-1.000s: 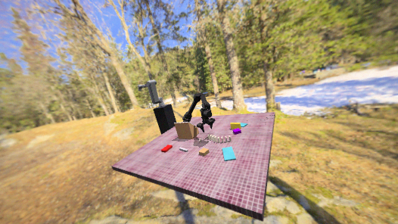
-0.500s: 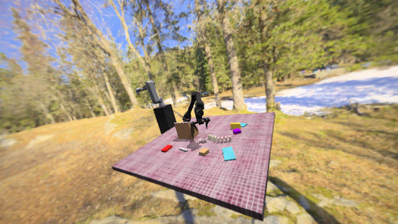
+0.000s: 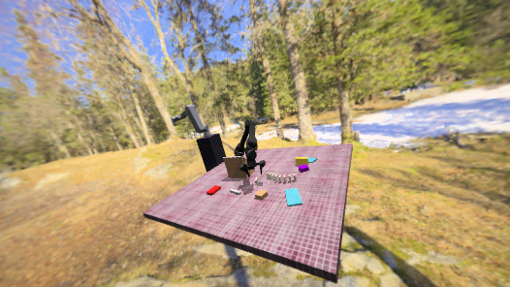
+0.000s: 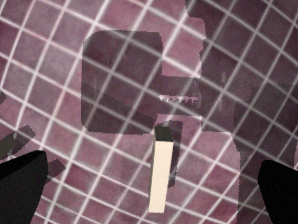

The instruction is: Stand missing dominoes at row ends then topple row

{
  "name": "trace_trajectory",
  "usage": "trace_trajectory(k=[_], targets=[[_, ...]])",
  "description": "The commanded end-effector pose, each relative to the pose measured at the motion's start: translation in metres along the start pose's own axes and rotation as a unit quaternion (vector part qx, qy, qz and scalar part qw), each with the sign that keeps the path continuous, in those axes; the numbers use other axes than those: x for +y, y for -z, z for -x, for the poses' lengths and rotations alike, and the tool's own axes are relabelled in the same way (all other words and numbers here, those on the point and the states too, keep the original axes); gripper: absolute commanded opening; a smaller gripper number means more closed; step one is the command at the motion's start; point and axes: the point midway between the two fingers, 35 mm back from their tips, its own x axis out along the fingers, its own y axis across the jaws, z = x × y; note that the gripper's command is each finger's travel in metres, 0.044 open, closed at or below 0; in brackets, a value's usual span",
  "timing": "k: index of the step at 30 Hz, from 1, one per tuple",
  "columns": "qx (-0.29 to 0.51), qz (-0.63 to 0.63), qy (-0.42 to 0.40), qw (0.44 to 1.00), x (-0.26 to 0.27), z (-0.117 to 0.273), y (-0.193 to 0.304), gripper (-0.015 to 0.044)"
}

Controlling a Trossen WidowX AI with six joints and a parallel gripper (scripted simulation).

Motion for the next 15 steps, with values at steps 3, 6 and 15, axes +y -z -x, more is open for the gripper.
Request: trace_trajectory(k=[3,6,15], targets=[[0.016,-0.006,0.007,1.000,-0.006,-0.040,0.009,0.0440],[0.016,-0.006,0.007,1.000,-0.004,-0.041,0.010,0.0440],[0.017,-0.006,0.006,1.000,-0.005,-0.054,0.011,0.0440]])
